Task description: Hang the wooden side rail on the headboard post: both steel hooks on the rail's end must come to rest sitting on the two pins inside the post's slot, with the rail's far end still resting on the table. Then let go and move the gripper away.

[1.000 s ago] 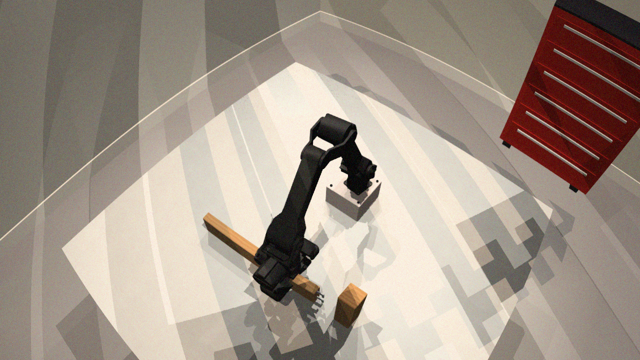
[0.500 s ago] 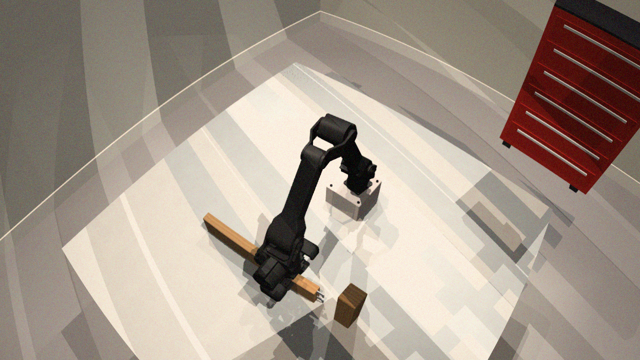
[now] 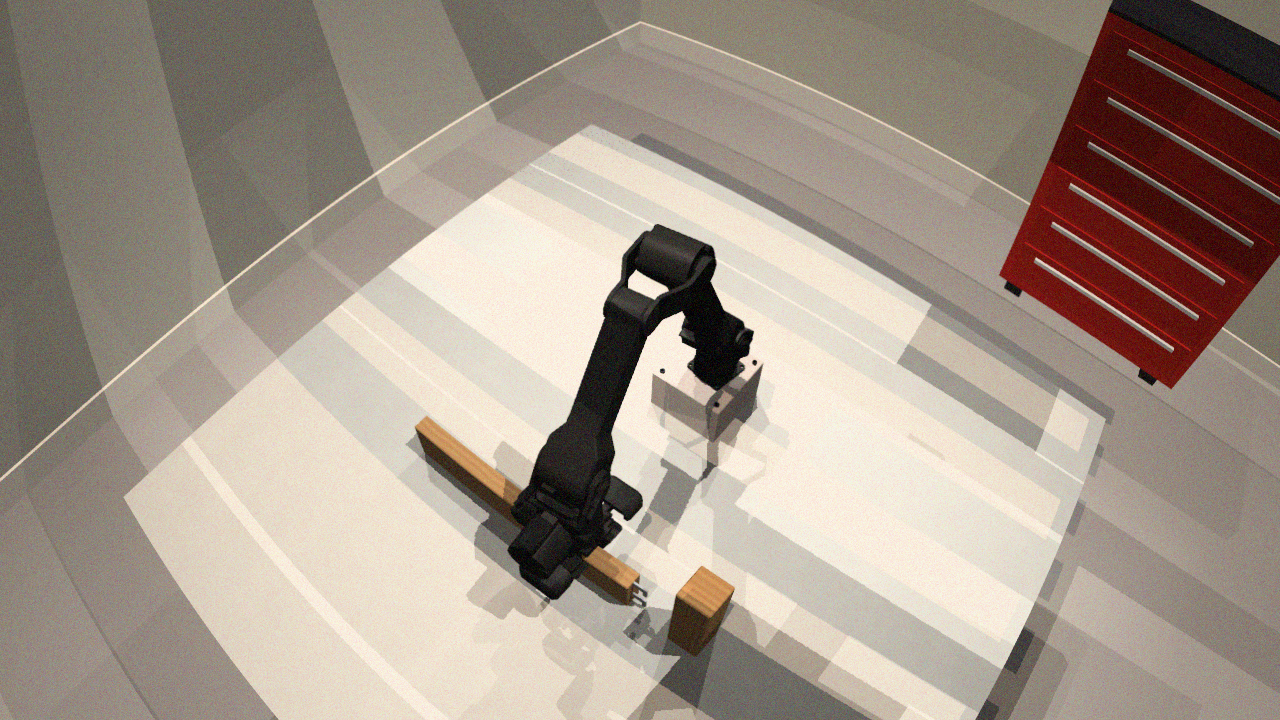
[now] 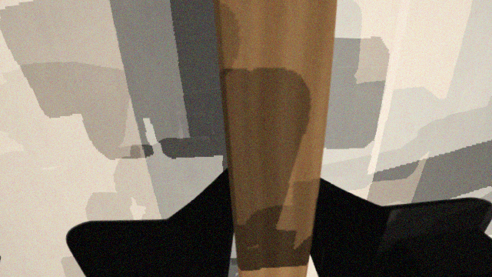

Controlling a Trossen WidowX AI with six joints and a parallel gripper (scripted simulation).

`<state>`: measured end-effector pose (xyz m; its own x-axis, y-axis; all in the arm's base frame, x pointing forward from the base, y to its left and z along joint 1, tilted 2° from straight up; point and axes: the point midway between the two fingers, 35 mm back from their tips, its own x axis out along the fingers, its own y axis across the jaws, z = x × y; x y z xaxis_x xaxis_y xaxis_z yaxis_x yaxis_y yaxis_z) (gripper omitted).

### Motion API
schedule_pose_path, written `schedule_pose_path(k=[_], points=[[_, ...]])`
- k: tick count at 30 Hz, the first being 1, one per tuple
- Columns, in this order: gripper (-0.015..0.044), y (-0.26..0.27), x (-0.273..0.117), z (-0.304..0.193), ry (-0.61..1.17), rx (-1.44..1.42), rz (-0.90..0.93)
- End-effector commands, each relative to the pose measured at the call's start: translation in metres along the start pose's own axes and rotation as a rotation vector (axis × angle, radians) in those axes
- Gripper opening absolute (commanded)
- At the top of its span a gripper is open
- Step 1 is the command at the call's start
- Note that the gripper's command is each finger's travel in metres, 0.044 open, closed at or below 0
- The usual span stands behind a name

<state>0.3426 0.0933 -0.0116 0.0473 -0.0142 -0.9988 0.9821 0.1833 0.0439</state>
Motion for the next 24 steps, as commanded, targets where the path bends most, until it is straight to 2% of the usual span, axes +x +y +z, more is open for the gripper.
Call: schedule_pose_path(k=[1, 24], points=[[0.0000, -0.0042, 0.0000, 0.0008, -0.003, 0.038, -0.003], [0.0000, -0.0089, -0.0001, -0.0001, 0.000, 0.024, 0.003]])
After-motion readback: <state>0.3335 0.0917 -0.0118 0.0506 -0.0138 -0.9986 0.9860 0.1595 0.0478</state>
